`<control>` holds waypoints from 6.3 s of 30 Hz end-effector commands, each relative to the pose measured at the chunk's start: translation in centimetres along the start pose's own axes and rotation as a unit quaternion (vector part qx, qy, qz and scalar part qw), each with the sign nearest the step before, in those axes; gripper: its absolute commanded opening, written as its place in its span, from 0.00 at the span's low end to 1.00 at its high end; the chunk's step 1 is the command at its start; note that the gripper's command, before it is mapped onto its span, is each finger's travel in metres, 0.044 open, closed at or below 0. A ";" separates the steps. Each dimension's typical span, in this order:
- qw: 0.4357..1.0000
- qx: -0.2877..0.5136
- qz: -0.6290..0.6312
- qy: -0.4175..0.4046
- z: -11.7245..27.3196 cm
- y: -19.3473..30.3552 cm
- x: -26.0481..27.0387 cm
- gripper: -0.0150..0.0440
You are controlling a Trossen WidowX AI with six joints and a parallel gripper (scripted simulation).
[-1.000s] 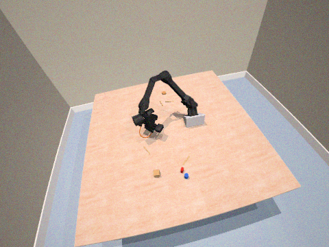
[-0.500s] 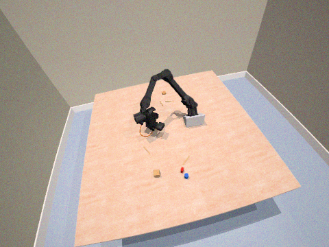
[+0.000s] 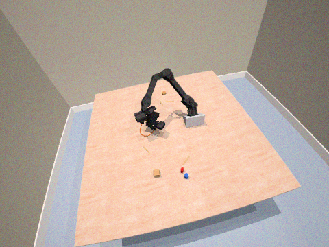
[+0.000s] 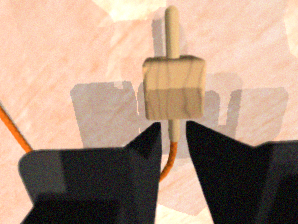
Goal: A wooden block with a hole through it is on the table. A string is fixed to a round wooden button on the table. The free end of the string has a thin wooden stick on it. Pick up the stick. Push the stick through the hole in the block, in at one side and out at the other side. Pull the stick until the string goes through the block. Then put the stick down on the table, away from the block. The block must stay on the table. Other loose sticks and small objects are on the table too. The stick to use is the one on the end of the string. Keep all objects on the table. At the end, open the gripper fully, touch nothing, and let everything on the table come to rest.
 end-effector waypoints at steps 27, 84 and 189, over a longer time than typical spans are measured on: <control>0.896 -0.001 0.444 -0.004 7.7 -1.2 0.3 0.46; -0.018 -0.005 1.000 0.009 7.8 -5.2 1.0 0.46; -0.002 0.006 0.999 -0.041 -0.4 -6.5 1.3 0.25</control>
Point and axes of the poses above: the point midway between the two fingers, 35 mm back from their tips, its own z axis back along the fingers, its own x axis across the jaws, y = z × x, the point moved 6 cm from there along z, back along the fingers, and after that the axes turned 11 degrees about -z, right-handed, at the moved point
